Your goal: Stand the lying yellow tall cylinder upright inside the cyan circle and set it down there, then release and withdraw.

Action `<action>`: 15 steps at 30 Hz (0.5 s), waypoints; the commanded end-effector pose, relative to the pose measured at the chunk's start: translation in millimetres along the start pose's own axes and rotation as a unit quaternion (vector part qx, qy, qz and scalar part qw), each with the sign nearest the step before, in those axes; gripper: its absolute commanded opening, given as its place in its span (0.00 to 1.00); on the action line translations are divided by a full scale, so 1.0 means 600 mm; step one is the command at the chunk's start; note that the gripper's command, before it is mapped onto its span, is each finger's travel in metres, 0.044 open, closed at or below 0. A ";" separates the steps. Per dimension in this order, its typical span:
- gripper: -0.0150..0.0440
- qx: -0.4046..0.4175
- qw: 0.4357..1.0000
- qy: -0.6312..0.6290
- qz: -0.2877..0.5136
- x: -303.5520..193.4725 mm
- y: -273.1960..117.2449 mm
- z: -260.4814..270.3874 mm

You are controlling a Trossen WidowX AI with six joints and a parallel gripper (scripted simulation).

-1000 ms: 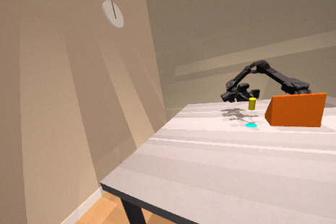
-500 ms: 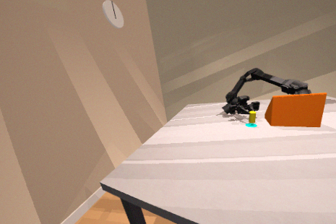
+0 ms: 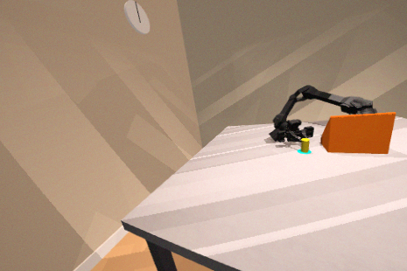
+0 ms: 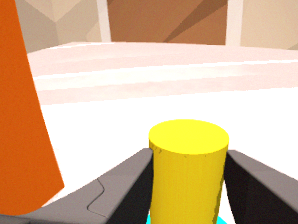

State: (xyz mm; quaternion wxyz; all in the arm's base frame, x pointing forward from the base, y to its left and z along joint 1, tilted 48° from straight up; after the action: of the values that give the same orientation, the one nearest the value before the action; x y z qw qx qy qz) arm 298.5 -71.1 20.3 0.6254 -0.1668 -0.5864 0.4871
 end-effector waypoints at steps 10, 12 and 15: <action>0.83 0.000 1.000 -0.005 0.003 0.000 -0.001 -0.002; 0.92 0.000 1.000 -0.005 0.003 0.000 -0.001 -0.002; 0.93 0.000 1.000 -0.005 0.003 0.000 -0.001 -0.002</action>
State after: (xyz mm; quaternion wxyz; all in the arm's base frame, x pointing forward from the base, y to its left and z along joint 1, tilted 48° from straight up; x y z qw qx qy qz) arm 299.2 -71.1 20.3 0.6246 -0.1670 -0.5867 0.4876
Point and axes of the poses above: the point midway between the two fingers, 35 mm back from their tips, its own y axis out along the fingers, its own z axis across the jaws, x = y × z, the point moved 9 cm from there along -y, back along the fingers, and after that the axes turned 5 degrees about -y, right-handed, at the moved point
